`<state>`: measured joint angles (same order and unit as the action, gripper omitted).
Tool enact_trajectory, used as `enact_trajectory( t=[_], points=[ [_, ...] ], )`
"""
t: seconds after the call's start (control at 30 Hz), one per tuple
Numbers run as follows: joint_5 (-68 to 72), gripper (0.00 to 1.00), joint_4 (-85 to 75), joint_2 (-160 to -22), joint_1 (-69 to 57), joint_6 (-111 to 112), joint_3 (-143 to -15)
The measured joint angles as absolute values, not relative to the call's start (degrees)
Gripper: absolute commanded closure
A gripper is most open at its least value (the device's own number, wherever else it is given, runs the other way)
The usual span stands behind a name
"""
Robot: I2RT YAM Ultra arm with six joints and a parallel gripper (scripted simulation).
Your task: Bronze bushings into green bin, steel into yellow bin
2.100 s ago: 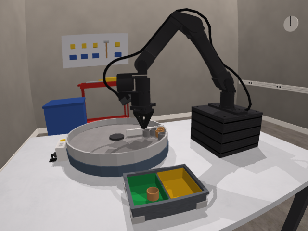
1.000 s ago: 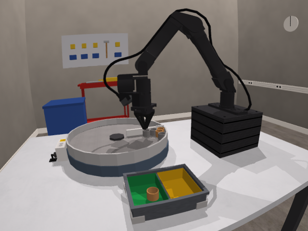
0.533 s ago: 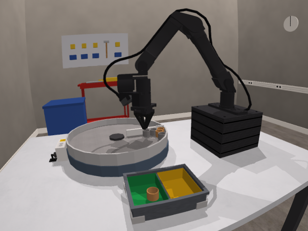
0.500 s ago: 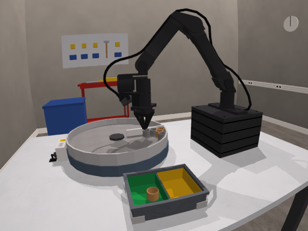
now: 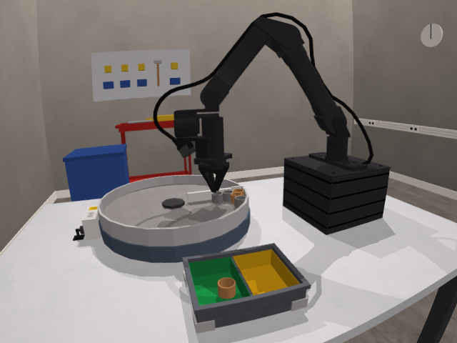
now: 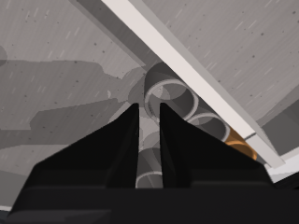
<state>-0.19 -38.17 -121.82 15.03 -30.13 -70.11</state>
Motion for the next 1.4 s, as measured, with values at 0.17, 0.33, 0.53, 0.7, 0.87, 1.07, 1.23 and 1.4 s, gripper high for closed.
enact_trajectory(
  t=[0.17,0.33,0.53,0.7,0.87,1.07,1.23,1.4],
  points=[
    [-0.2,0.88,-38.2,-121.8,15.0,-30.1,-70.1],
    [-0.2,0.88,-37.8,-121.8,15.0,-30.1,-70.1],
    [-0.2,0.88,-37.3,-122.3,15.0,-30.1,-69.9],
    [-0.2,0.88,-37.2,-122.4,15.0,-30.1,-69.9],
    [-0.2,0.88,-37.2,-122.4,15.0,-30.1,-69.9],
    [-0.2,0.88,-37.2,-122.4,15.0,-30.1,-69.9],
    [-0.2,0.88,-37.2,-122.4,15.0,-30.1,-69.9],
    [-0.2,0.88,-37.2,-122.4,15.0,-30.1,-69.9]
  ],
)
